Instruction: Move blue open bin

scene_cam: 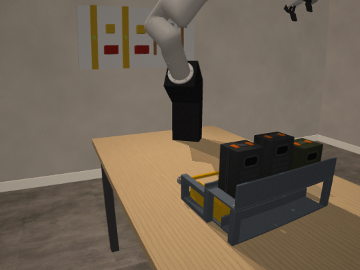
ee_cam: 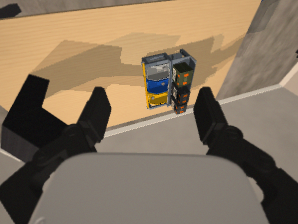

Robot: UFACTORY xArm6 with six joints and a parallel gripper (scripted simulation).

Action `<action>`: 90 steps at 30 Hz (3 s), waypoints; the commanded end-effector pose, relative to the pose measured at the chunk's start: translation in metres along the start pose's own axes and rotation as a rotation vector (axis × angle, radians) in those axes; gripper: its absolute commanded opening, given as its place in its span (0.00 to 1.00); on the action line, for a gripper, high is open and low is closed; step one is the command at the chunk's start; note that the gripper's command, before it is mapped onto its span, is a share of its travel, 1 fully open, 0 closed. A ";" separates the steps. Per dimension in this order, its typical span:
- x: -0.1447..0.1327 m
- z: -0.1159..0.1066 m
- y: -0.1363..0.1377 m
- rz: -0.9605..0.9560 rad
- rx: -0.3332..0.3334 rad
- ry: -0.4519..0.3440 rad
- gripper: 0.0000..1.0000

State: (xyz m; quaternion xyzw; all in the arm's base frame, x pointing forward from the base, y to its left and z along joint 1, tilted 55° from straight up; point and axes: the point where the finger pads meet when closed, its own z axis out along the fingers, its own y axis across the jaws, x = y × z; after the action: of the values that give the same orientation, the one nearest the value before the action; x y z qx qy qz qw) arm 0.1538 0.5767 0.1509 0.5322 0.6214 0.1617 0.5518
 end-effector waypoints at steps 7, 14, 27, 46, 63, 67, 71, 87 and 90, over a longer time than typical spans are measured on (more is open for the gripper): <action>-0.001 -0.001 0.000 0.001 -0.001 0.004 1.00; -0.006 -0.001 0.001 0.001 -0.001 0.004 1.00; -0.006 -0.001 0.001 0.000 -0.001 0.004 1.00; -0.008 -0.002 0.001 0.000 -0.001 0.004 1.00; -0.008 -0.002 0.001 0.000 -0.001 0.004 1.00; -0.008 -0.002 0.001 0.000 -0.001 0.004 1.00; -0.008 -0.002 0.001 0.000 -0.001 0.004 1.00; -0.008 -0.002 0.001 0.000 -0.001 0.004 1.00; -0.008 -0.002 0.001 0.000 -0.001 0.004 1.00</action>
State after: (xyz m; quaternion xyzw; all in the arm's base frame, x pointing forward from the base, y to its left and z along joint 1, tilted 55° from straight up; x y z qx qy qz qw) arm 0.1526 0.5700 0.1553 0.5314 0.6219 0.1617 0.5521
